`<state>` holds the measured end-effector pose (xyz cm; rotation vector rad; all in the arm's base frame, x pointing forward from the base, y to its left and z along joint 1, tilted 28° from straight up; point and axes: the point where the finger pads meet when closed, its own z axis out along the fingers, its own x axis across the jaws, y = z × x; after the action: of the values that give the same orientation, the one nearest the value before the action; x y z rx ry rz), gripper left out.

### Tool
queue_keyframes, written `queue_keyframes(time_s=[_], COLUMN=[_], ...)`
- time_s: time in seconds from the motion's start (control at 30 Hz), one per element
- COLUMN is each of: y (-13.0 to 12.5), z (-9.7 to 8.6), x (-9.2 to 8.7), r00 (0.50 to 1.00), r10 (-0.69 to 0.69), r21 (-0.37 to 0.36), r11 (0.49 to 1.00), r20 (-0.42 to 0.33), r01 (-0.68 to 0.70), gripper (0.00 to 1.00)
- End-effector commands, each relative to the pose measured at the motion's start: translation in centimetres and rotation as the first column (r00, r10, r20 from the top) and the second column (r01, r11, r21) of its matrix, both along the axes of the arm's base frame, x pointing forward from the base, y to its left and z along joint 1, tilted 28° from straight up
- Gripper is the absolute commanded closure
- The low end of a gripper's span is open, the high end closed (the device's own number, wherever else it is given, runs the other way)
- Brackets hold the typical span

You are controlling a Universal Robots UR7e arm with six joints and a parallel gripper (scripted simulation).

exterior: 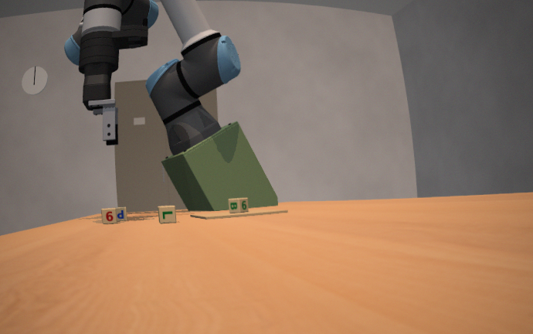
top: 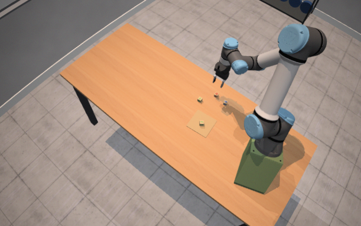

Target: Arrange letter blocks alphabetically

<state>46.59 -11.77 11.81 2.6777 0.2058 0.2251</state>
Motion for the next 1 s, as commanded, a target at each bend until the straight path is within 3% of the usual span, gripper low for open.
queue_keyframes(time_s=[0.0, 0.3, 0.7, 0.97], y=[0.6, 1.3, 2.5, 3.4], z=[-0.5, -1.0, -1.8, -2.5], x=[0.2, 0.6, 1.2, 1.7], r00=[0.996, 0.978, 0.911, 0.816], r10=[-0.078, -0.193, -0.384, -0.540], r21=[0.020, 0.052, 0.119, 0.188], r11=[0.997, 0.981, 0.922, 0.840], r20=[0.033, 0.082, 0.154, 0.205], r01=[0.077, 0.189, 0.368, 0.509], gripper=[0.00, 0.00, 0.00, 0.00])
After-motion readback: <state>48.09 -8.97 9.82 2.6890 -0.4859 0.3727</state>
